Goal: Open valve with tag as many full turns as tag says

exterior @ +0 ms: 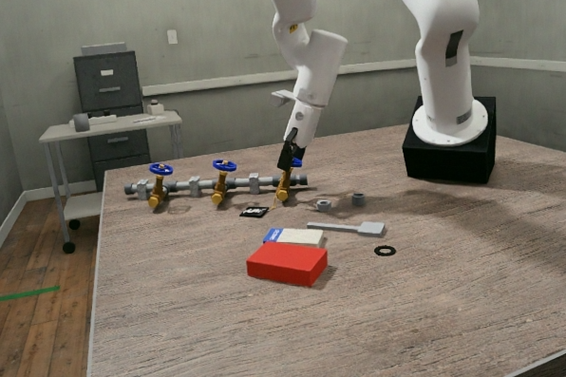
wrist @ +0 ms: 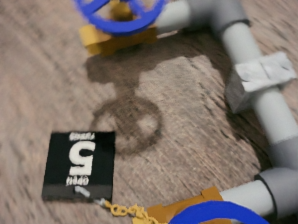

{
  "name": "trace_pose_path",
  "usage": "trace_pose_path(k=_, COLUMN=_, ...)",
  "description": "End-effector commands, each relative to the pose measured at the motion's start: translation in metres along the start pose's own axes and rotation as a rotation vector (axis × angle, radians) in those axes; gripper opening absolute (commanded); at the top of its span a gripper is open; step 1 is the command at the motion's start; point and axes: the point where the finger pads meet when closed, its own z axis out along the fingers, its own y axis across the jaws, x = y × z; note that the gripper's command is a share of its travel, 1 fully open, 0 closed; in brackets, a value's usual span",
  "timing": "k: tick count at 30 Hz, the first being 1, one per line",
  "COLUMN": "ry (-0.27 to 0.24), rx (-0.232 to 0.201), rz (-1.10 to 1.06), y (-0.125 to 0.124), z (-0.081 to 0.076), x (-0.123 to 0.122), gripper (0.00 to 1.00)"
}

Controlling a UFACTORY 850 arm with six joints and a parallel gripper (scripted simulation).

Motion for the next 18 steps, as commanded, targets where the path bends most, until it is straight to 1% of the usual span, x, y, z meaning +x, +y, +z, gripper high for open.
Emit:
trace_pose_path(k=1, ry=-0.028, rx=0.000, rz=0.278, y=-0.0002, z=-0.0001, x=0.0004, gripper=1.00)
trace_pose_path(k=2, ry=-0.030, rx=-0.001, rz=0.322, y=-0.0002, z=-0.0001, x=0.0004, gripper=1.00)
trace_pose_path(k=4, ry=-0.030, rx=-0.001, rz=0.322, y=-0.0002, z=-0.0001, x=0.0004, gripper=1.00)
trace_pose_path(k=5, ry=-0.036, rx=-0.002, rz=0.450, y=-0.0002, z=-0.0001, x=0.0004, gripper=1.00)
trace_pose_path(k=9, ry=-0.049, rx=-0.002, rz=0.603, y=-0.0002, z=-0.0001, x=0.0004, gripper=1.00)
trace_pose_path(k=13, ry=-0.079, rx=-0.002, rz=0.771, y=-0.0002, z=-0.0001, x=0.0004, gripper=1.00)
trace_pose_path(k=18, ry=-0.079, rx=-0.002, rz=0.771, y=-0.0002, z=-0.0001, x=0.0004, gripper=1.00)
